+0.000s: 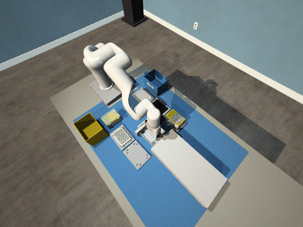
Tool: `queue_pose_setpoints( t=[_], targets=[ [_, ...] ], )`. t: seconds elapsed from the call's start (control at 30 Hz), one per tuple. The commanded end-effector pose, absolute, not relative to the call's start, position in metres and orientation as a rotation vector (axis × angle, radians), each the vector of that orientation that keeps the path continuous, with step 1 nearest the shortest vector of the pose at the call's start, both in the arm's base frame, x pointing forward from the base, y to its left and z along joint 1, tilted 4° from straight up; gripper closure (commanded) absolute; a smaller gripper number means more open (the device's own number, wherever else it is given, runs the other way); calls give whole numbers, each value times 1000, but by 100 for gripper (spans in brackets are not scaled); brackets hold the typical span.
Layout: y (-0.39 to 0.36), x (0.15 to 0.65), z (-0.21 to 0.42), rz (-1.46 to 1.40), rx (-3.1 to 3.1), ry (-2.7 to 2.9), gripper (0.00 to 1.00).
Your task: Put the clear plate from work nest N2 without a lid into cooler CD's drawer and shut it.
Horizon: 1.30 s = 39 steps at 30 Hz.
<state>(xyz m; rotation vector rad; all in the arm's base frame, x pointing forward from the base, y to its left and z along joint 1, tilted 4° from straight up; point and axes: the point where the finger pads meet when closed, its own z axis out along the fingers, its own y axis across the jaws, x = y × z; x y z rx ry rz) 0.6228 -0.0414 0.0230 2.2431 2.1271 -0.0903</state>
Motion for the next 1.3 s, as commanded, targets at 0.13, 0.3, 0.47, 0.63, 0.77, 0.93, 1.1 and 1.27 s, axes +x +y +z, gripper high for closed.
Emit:
queue_pose_setpoints(
  t=[0.13, 0.3, 0.47, 0.63, 0.77, 0.93, 1.1, 1.27],
  targets=[
    [-42, 625, 14, -83, 2240, 2124, 100],
    [-42, 625, 12, -83, 2240, 2124, 100],
    [-42, 625, 12, -83, 2240, 2124, 100],
    [-42, 625, 12, -83, 2240, 2124, 100],
    [-42, 625, 12, -83, 2240, 2124, 100],
    [-42, 625, 12, -83, 2240, 2124, 100],
    [-42, 625, 12, -83, 2240, 2124, 100],
    [-42, 625, 12, -83, 2240, 2124, 100]
  ],
)
